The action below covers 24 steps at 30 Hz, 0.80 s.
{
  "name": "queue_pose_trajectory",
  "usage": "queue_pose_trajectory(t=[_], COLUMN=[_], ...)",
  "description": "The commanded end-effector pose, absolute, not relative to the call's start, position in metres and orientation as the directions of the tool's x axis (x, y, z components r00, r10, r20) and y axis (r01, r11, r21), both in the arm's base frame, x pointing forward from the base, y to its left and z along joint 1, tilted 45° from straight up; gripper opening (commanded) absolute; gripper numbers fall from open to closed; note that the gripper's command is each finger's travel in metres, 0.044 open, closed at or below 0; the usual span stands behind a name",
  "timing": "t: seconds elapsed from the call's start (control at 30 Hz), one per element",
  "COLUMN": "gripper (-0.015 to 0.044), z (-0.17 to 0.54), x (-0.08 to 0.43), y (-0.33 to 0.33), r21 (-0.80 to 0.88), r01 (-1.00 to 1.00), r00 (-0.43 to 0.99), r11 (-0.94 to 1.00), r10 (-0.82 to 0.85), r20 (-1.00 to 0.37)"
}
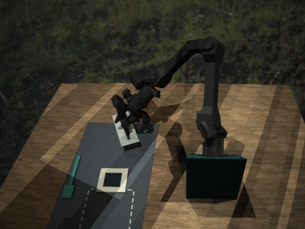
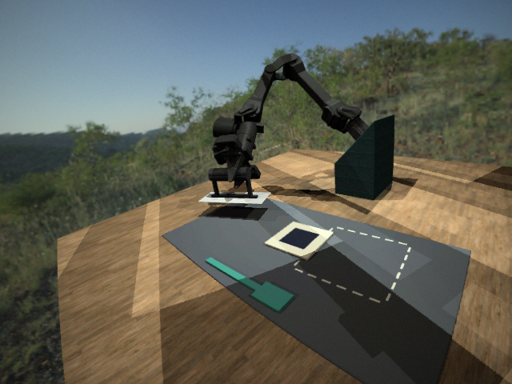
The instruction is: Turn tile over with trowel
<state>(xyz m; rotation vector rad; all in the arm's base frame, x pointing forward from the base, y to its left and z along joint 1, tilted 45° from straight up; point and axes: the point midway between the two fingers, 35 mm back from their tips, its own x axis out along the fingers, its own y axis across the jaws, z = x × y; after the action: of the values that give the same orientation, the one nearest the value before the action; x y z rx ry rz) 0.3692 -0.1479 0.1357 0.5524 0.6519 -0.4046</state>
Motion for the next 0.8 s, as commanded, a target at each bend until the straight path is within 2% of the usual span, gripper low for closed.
queue_pose_trajectory(t=[0.0,0.6,0.77], gripper=[0.0,0.0,0.0], z=[0.134,0.076,0.075], x=[0.374,0.392,0.392], y=[-0.141,-0.097,-0.095], r21=[0.354,0.451,0.458], r01=[0.515,0.566,0.565], r00=[0.737,0.815,0.817], r11=[0.781,0.691,0.686], r10=[-0.193,-0.386,-0.392], r20=[-0.648,-0.432,-0.422])
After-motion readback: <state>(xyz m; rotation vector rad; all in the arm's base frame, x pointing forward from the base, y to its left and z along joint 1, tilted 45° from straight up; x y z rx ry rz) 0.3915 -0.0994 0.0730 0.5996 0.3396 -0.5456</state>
